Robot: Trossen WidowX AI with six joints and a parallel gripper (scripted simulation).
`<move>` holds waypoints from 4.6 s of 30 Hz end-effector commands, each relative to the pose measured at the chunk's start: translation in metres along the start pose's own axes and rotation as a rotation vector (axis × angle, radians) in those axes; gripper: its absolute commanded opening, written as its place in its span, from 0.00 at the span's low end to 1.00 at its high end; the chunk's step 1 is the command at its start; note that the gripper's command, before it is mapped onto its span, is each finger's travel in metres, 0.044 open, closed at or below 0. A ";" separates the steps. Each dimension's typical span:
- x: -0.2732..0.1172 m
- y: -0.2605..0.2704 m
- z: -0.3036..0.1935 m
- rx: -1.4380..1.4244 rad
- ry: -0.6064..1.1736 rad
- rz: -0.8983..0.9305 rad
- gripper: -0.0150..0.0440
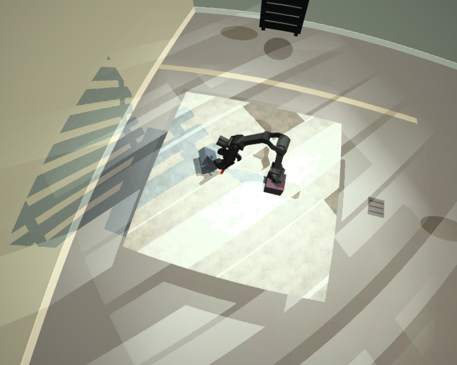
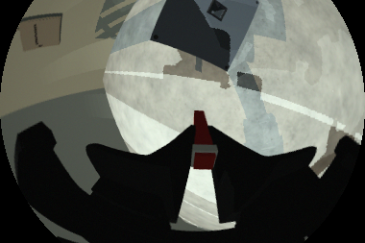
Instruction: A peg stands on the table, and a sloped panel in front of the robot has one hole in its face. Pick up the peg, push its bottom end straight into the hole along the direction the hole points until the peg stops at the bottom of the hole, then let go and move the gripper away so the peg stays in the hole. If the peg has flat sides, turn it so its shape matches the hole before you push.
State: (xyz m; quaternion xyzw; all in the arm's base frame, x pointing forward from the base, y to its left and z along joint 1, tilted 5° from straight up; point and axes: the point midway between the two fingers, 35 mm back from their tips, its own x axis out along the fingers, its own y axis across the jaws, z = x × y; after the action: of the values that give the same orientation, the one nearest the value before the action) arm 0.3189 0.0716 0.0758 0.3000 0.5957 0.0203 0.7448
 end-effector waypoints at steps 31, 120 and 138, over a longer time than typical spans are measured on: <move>-0.019 -0.020 0.028 0.133 -0.083 0.141 0.25; -0.036 -0.059 0.090 0.330 -0.296 0.408 0.25; -0.024 -0.054 0.096 0.335 -0.303 0.420 0.25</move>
State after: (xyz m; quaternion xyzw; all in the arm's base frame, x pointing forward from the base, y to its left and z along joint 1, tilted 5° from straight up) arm 0.3782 -0.0237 0.0841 0.5342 0.3974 0.0325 0.7455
